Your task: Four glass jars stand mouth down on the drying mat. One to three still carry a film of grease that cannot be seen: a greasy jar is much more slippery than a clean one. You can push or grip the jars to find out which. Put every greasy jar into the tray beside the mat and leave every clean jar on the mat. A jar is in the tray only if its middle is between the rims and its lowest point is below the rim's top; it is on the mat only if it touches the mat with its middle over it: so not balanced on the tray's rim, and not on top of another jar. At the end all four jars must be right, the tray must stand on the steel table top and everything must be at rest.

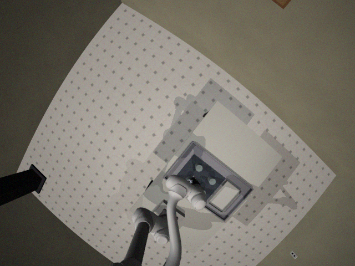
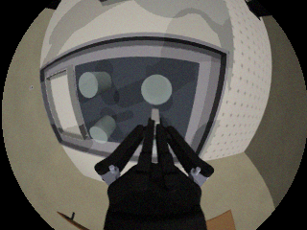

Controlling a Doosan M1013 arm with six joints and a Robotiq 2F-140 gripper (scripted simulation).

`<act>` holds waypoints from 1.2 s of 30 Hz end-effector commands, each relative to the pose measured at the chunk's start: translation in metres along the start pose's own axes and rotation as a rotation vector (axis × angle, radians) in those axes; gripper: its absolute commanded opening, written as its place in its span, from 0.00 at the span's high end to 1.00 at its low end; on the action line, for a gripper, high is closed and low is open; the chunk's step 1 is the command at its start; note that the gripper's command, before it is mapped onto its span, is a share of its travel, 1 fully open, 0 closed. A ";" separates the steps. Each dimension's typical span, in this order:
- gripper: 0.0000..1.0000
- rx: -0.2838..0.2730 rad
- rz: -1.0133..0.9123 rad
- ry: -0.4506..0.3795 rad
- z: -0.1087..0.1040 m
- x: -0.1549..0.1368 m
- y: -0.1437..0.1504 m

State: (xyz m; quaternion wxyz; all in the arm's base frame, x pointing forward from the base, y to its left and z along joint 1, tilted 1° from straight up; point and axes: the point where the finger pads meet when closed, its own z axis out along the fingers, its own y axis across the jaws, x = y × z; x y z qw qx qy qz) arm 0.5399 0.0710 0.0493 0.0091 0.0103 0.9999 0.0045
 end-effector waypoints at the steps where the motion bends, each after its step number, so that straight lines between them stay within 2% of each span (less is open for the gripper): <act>1: 1.00 0.000 0.000 0.000 0.000 0.000 0.000; 19: 1.00 0.000 0.000 0.000 0.000 0.000 0.000; 20: 0.00 0.000 0.000 0.000 0.000 0.000 0.000; 36: 0.00 0.000 0.000 0.000 0.000 0.000 0.000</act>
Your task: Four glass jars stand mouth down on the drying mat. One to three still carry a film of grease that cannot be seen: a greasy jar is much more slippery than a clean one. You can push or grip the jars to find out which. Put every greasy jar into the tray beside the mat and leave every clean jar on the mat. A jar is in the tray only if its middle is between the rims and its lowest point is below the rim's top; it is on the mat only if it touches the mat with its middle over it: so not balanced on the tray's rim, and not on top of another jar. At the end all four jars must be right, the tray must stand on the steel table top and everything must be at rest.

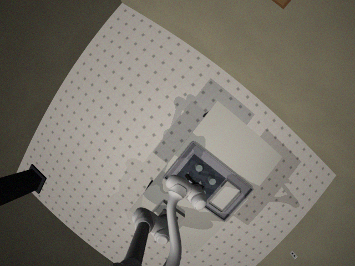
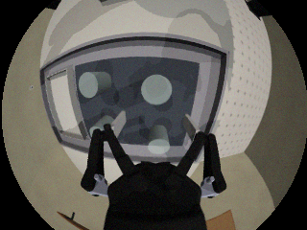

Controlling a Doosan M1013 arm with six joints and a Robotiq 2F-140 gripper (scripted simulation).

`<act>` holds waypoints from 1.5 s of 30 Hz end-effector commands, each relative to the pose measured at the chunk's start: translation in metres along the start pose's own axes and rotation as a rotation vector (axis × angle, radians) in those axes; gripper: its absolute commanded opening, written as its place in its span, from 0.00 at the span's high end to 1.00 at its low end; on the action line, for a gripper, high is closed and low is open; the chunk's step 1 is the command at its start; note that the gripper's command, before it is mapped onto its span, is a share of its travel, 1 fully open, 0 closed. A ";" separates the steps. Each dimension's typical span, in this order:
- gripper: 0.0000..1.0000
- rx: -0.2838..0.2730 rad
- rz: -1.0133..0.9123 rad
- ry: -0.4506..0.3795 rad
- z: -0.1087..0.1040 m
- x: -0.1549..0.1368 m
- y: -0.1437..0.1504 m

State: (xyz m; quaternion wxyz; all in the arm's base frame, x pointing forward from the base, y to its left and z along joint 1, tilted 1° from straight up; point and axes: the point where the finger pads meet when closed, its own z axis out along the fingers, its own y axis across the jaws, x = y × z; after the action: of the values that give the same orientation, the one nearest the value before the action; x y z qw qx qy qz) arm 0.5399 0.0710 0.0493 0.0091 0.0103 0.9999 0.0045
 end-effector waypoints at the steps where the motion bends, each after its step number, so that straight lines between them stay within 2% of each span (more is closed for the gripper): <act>1: 0.00 0.000 0.000 0.000 0.000 0.000 0.000; 9: 0.00 0.000 0.000 0.000 0.000 0.000 0.000; 14: 0.00 0.000 0.000 0.000 -0.038 0.000 0.000; 16: 0.00 0.000 0.000 0.000 -0.038 0.000 0.000; 21: 0.00 0.000 0.000 0.000 -0.076 0.000 0.000; 22: 0.00 0.000 0.000 0.000 -0.076 0.000 0.000; 31: 0.00 0.000 0.000 0.000 -0.076 0.031 -0.068; 33: 0.00 0.000 0.000 0.000 -0.076 0.031 -0.068; 45: 0.00 0.000 0.000 0.000 -0.076 0.071 -0.158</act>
State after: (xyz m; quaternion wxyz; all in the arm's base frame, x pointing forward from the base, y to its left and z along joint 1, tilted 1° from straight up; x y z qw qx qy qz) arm 0.4734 -0.0647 0.1230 0.0088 0.0109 0.9999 0.0035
